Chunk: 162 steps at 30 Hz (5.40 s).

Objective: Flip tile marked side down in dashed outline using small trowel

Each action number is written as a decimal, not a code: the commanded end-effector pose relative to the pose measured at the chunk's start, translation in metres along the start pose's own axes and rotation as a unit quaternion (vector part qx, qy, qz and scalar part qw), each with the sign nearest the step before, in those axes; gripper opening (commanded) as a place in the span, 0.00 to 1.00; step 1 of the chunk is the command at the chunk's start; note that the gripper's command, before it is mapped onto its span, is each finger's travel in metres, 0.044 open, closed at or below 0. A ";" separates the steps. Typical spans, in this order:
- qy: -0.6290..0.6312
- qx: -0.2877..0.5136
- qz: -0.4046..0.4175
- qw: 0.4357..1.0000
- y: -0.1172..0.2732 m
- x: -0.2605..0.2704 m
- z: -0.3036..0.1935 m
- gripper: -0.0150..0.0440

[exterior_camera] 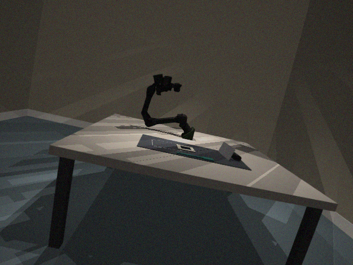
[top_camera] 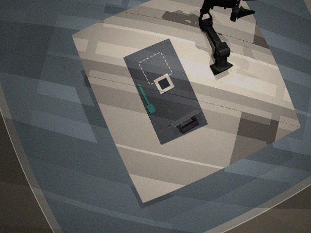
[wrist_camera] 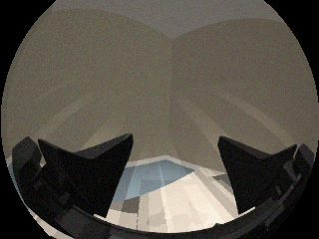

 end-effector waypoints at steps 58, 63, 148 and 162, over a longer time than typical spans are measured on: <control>0.034 0.295 -0.290 0.910 -0.073 -0.301 0.073 0.42; 0.061 0.349 -0.289 0.890 -0.073 -0.331 0.067 0.42; 0.254 0.756 0.283 0.534 0.004 -0.578 -0.195 0.42; 0.253 0.756 0.283 0.533 0.017 -0.567 -0.200 0.42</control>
Point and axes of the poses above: the point midway between the two fingers, 35 mm back from their tips, its own y axis back along the fingers, its own x axis across the jaws, z = x × y, the point moved 3 cm from there along y, back along the fingers, and after that the axes turned 4 degrees about -y, right-handed, at the moved point
